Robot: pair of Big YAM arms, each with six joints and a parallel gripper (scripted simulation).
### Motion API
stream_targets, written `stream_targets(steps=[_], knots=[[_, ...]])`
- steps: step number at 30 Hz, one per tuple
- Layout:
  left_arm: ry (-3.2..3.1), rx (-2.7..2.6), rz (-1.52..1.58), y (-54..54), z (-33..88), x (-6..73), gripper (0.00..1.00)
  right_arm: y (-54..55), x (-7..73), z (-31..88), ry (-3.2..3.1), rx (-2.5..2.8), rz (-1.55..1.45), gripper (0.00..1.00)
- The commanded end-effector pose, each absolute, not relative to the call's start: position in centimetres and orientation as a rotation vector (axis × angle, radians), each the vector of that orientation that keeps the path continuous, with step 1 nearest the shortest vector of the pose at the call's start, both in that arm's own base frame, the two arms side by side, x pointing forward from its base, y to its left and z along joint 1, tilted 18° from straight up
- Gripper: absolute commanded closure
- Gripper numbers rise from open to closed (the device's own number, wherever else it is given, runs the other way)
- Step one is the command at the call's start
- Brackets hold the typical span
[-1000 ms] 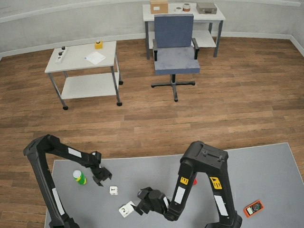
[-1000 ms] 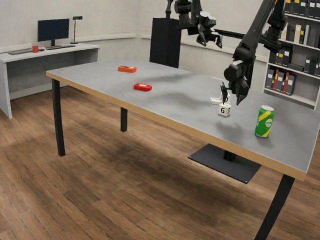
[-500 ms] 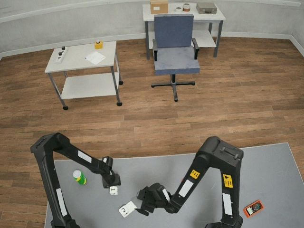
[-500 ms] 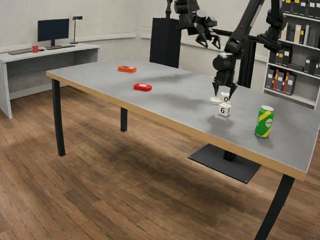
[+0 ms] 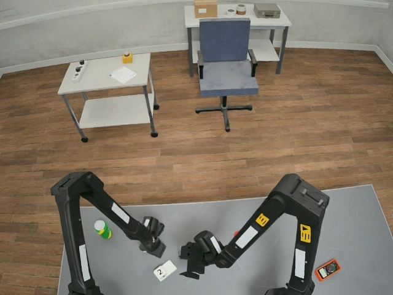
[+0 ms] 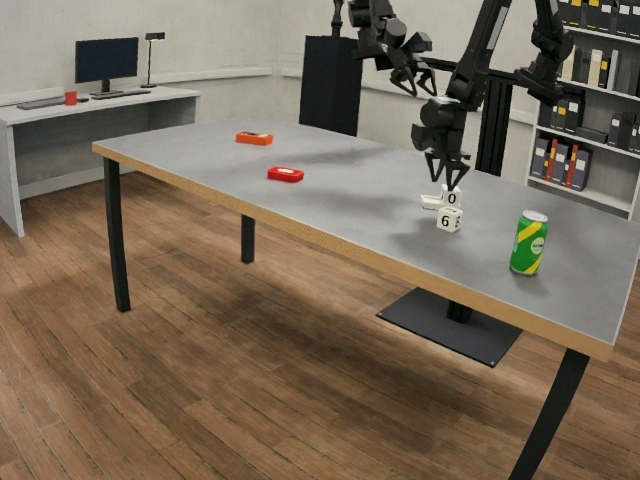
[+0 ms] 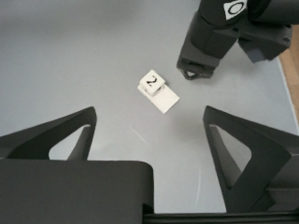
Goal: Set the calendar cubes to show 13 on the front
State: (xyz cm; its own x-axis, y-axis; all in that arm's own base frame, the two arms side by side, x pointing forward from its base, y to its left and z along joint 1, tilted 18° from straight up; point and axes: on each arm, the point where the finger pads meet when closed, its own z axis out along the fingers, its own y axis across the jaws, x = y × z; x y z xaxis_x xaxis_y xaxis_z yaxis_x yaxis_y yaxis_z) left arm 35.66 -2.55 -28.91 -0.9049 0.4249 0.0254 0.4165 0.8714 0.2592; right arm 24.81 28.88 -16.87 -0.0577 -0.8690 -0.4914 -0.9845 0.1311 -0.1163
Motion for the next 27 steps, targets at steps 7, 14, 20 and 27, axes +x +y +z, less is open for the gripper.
stream_targets(steps=[7,14,20,27], knots=[[2.866,1.353,0.472,-4.0,-31.2,26.8,0.31,29.5,26.7,-16.2,1.956,-1.765,0.355,0.00],[2.865,1.354,0.485,-3.8,-31.3,26.2,0.31,29.5,26.7,-16.2,1.956,-1.765,0.355,0.00],[2.867,1.341,0.482,-3.4,-31.7,26.7,0.31,29.4,25.8,-16.4,1.953,-1.784,0.359,0.00],[2.867,1.341,0.483,-3.1,-32.7,27.0,0.31,29.4,25.8,-16.4,1.953,-1.784,0.359,0.00]])
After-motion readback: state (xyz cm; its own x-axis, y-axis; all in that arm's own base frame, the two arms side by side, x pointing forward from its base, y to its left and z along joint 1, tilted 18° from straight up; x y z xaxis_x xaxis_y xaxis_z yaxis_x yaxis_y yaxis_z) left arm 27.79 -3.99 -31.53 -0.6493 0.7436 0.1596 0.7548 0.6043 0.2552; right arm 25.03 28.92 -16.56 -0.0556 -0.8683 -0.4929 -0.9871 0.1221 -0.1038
